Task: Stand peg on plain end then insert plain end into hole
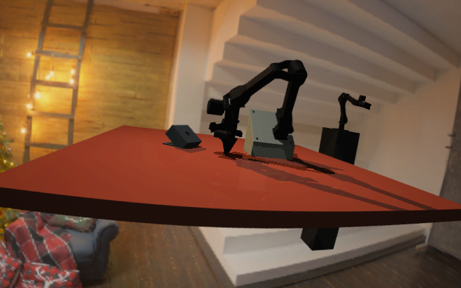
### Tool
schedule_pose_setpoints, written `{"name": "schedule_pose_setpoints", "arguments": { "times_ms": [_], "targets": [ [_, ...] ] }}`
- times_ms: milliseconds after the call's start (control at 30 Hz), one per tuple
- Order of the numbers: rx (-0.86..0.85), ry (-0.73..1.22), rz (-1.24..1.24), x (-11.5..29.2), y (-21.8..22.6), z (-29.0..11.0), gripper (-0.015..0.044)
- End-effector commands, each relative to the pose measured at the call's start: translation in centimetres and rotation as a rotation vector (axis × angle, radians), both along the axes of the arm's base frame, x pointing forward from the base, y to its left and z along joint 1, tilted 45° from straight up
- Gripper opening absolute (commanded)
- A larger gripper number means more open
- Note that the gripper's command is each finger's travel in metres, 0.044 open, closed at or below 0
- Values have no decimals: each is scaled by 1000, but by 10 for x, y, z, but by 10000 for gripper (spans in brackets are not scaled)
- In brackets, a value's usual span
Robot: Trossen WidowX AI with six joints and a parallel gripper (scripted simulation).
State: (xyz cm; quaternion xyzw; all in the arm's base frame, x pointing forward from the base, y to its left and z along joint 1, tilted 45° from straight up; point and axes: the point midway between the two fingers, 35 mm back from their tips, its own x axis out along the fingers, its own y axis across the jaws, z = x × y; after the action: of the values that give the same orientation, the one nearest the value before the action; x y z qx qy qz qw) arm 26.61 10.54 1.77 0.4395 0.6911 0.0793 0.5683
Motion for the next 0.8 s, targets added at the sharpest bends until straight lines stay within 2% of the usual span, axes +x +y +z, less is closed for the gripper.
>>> {"name": "schedule_pose_setpoints", "arguments": {
  "times_ms": [0, 767],
  "targets": [
    [5, 3, -3, 0, 1, 0, 50],
    [-94, -108, -111, -7, -5, 11, 50]
  ]
}}
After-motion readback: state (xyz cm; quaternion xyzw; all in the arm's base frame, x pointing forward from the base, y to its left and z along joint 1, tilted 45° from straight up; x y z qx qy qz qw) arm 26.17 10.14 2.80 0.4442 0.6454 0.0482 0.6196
